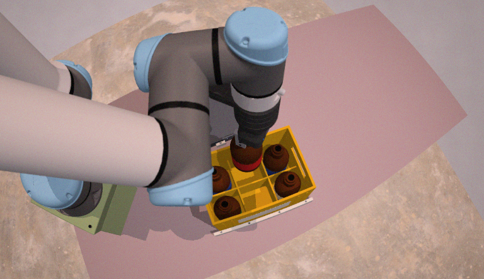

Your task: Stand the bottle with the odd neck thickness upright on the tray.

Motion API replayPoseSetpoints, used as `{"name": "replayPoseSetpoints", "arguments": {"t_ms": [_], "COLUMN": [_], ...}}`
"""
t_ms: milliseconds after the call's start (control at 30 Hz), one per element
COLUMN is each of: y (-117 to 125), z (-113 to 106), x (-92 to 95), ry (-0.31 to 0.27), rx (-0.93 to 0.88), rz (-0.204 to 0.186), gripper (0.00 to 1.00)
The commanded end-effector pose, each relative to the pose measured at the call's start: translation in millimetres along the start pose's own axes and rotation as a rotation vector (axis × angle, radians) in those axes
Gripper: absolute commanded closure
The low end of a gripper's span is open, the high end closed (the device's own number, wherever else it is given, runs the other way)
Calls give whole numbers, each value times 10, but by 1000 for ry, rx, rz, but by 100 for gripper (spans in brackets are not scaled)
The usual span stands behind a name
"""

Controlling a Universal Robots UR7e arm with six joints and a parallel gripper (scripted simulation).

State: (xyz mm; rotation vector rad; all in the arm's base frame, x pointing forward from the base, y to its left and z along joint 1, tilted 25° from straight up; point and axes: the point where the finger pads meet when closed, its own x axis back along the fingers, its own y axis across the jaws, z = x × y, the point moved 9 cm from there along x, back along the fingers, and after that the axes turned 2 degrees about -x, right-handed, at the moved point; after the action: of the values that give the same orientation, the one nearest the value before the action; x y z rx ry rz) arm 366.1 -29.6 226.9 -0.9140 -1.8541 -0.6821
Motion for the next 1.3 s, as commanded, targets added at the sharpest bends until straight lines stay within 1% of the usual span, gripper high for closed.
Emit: {"name": "replayPoseSetpoints", "arguments": {"t_ms": [0,633,1000,1267], "y": [13,13,17,16], "z": [-8,-9,-13,-12], "x": [17,24,99,188], "ry": [-4,-4,-6,-6], "rx": [2,2,1,1], "rz": [-3,-3,-4,-4], "gripper": [100,100,100,100]}}
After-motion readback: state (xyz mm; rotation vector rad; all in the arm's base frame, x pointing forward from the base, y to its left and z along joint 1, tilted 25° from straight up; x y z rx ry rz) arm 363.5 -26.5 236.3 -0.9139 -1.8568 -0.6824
